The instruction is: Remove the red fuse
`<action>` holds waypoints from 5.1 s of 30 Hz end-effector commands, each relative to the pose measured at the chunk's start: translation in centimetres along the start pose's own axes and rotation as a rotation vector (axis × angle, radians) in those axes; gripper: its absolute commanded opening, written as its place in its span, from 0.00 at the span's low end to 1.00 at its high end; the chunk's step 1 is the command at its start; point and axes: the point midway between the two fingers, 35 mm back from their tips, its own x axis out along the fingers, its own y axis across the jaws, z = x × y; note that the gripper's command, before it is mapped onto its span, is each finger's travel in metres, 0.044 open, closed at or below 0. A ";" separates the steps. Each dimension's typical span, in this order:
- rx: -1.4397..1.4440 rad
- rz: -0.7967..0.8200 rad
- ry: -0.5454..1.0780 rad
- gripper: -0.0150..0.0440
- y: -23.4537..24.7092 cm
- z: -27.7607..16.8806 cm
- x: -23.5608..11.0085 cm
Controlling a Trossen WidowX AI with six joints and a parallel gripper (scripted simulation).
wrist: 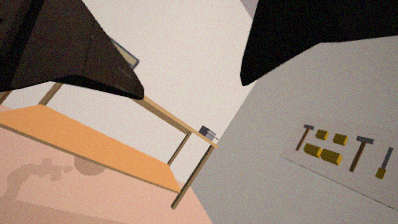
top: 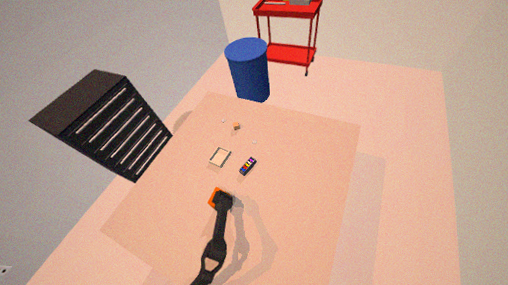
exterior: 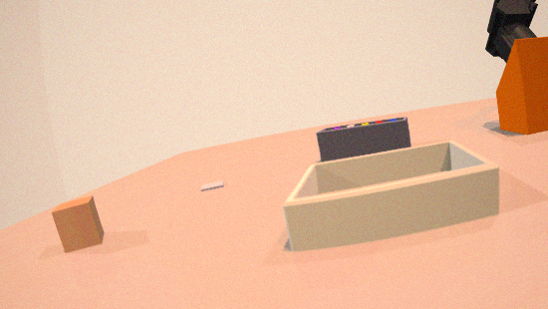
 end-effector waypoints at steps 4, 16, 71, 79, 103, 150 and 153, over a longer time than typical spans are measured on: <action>0.038 0.028 -0.014 0.75 2.2 -0.2 0.3; 0.372 0.326 -0.121 0.38 21.2 1.2 1.8; 2.296 2.689 0.339 0.38 53.6 41.1 -60.3; 2.409 3.242 0.648 0.38 41.9 43.1 -67.0; 2.374 3.579 0.853 0.38 34.5 43.5 -68.5; 2.370 3.581 0.851 0.38 32.4 45.9 -68.4; 2.371 3.582 0.870 0.36 32.5 45.9 -68.5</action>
